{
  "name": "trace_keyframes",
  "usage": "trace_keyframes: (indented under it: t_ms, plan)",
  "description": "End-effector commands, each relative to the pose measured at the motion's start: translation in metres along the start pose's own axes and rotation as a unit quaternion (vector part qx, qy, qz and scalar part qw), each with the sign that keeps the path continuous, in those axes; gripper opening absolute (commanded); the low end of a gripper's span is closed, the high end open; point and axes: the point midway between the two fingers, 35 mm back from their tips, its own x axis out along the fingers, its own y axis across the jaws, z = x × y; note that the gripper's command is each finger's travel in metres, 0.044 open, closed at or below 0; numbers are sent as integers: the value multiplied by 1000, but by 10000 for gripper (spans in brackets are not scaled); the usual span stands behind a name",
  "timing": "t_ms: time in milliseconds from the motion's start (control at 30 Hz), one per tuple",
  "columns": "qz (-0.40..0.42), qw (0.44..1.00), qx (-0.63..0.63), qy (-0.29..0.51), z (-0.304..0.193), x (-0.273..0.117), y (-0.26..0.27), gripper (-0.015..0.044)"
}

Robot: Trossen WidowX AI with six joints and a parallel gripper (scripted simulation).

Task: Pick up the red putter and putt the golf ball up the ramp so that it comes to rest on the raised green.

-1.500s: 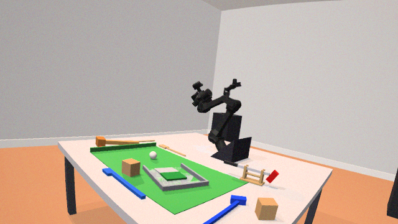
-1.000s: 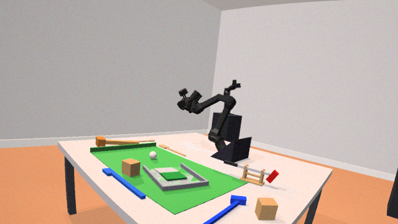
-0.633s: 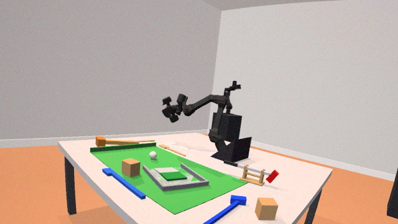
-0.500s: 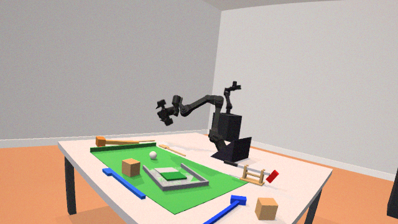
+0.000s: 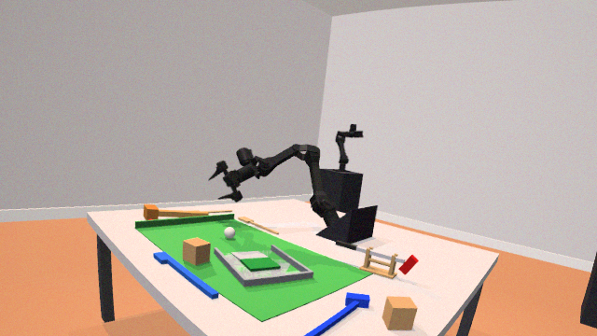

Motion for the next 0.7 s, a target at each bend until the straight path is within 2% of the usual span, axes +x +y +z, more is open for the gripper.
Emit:
trace_keyframes:
  t_ms: [0,267,467,667]
  plan:
    - [46,994,5,-97,75,-4,20,440]
    - [112,961,8,-253,198,-54,51,440]
    - [174,930,-12,-322,258,-95,78,440]
    - [260,881,-58,-391,320,-165,121,440]
